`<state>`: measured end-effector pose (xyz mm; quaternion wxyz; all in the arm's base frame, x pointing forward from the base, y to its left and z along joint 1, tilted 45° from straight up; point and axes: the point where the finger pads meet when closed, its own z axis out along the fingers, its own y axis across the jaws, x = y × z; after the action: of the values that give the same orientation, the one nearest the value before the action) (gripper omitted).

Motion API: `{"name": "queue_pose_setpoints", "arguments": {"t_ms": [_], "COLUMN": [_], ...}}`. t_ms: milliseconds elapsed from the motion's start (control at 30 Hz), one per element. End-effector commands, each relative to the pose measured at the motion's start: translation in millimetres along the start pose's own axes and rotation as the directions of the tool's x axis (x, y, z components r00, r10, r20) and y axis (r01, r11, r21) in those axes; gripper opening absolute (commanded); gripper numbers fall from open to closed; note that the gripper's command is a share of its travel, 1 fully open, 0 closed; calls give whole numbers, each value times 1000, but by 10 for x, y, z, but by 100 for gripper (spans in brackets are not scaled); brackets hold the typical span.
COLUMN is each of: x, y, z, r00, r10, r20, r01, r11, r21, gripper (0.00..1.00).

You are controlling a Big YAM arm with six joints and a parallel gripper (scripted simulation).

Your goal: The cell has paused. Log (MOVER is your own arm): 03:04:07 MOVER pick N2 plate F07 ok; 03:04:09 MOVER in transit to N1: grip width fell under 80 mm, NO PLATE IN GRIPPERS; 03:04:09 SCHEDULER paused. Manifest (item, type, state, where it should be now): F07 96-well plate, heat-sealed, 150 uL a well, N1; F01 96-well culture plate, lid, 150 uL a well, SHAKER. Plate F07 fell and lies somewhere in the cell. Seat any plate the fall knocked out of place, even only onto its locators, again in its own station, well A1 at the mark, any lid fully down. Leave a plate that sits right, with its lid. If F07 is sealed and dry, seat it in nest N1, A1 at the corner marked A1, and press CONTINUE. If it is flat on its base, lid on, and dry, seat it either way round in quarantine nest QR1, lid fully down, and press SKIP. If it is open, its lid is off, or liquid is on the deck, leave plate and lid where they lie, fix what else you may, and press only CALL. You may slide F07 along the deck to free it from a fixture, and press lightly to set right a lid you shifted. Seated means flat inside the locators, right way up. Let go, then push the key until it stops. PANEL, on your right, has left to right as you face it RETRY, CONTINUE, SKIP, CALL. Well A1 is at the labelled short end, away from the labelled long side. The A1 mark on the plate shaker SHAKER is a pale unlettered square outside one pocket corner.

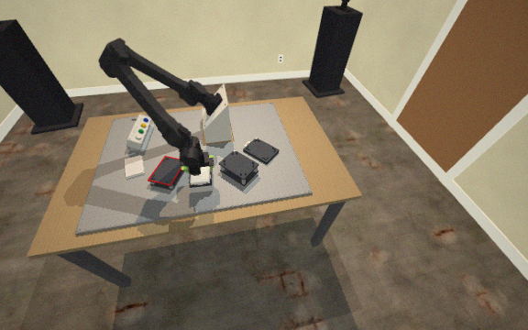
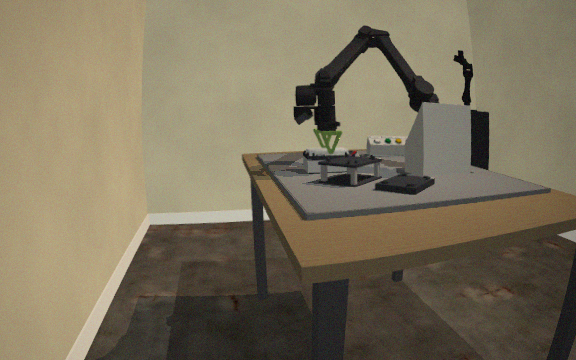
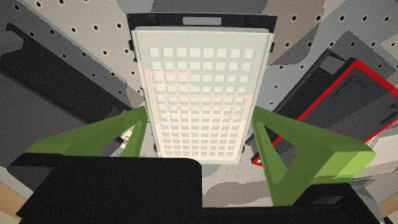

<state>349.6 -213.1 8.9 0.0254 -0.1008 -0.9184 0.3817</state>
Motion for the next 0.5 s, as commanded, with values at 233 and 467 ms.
{"name": "queue_pose_setpoints", "arguments": {"t_ms": [233,467], "x": [-195,-196], "y": [-18,-16], "z": [-364,-508], "r00": [999,999], "r10": [29,30], "r20": [41,42], "r01": [-29,-30], "r11": [1000,1000], "r21": [1,-1], "gripper": [100,100]}}
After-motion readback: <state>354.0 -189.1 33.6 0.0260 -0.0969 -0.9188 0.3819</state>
